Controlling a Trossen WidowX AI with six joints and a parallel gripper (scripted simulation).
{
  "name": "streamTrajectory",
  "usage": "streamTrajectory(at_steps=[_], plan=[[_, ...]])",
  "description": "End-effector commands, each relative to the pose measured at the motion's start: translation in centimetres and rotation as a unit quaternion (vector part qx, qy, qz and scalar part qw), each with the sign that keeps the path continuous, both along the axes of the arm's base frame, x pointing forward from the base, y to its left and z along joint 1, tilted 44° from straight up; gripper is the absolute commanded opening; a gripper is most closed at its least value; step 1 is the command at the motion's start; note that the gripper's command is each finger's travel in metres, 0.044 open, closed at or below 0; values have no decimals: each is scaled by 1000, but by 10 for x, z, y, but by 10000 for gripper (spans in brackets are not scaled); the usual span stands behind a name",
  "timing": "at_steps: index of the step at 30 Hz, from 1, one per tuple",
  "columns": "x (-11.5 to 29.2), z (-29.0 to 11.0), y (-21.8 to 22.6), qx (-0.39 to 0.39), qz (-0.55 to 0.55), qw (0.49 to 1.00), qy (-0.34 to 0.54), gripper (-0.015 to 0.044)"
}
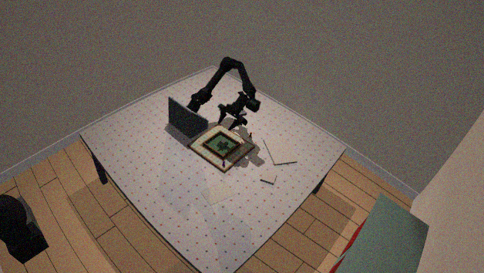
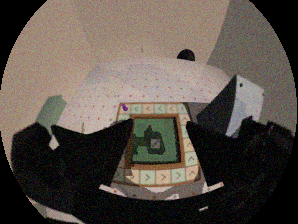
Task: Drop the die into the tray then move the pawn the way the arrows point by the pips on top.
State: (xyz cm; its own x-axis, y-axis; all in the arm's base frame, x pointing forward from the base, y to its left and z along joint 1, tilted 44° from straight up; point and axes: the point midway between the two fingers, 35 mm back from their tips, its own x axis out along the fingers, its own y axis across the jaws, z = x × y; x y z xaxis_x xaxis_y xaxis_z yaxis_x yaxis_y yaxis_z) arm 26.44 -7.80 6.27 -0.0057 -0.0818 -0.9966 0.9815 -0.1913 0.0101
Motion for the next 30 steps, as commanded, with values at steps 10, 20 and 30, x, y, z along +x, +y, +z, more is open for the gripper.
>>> streamTrajectory(at_steps=[10, 20, 30], plan=[[1, -42, 10, 396, 10, 915, -71, 440], [36, -62, -17, 358, 201, 905, -114, 282], [106, -128, -66, 272, 581, 723, -258, 200]])
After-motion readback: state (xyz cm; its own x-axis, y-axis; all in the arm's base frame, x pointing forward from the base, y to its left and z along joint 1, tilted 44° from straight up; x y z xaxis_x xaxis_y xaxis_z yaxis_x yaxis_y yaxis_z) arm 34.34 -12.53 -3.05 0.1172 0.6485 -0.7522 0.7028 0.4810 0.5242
